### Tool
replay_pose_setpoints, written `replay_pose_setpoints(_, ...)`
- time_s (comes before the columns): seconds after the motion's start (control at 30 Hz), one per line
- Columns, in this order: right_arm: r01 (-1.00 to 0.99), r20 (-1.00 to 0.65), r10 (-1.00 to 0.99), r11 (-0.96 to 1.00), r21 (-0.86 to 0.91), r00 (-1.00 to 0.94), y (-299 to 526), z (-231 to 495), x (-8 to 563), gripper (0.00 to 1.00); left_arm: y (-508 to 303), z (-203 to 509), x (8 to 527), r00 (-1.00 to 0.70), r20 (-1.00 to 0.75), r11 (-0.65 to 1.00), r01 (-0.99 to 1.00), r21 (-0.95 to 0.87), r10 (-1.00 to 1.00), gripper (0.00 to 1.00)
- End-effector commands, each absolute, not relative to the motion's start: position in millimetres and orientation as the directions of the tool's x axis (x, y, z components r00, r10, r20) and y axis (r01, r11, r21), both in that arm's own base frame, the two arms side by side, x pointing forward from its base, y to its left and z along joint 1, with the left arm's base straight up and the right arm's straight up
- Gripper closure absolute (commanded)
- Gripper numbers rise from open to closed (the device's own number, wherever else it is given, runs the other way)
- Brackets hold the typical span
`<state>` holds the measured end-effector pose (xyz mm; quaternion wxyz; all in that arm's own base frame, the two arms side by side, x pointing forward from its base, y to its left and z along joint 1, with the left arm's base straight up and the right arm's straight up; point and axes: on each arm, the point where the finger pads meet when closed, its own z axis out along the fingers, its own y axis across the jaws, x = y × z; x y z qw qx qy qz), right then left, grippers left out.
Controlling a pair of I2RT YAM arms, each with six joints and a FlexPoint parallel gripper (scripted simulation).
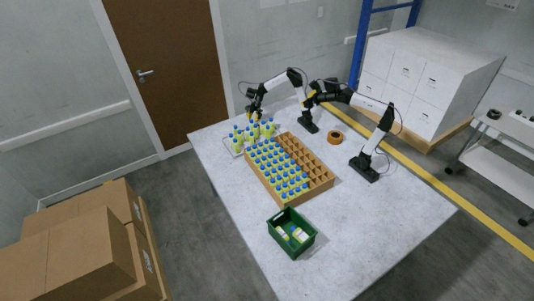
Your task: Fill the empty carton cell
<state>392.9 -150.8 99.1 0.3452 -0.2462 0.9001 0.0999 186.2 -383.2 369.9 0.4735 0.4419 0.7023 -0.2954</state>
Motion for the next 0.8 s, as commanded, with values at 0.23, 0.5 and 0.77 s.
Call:
replay_pose_setpoints(0.23,-0.511,-0.678,-0.369,0.86,0.011,-0.636,-144.0,88.3,404.8,0.48,-378.0,396.4,182.2,-0.141,-0.948,0.436,0.9,-0.003,0.284,0.0)
replay_pose_setpoints(0.5,-0.511,-0.682,-0.38,0.86,-0.01,-0.625,-145.7,93.8,404.4,0.77,-378.0,396.4,182.2,-0.141,-0.948,0.436,0.9,-0.003,0.284,0.0)
replay_pose_setpoints(0.77,-0.51,-0.688,-0.385,0.86,-0.025,-0.615,-147.3,110.4,405.7,0.88,-378.0,396.4,182.2,-0.141,-0.948,0.436,0.9,-0.003,0.284,0.0)
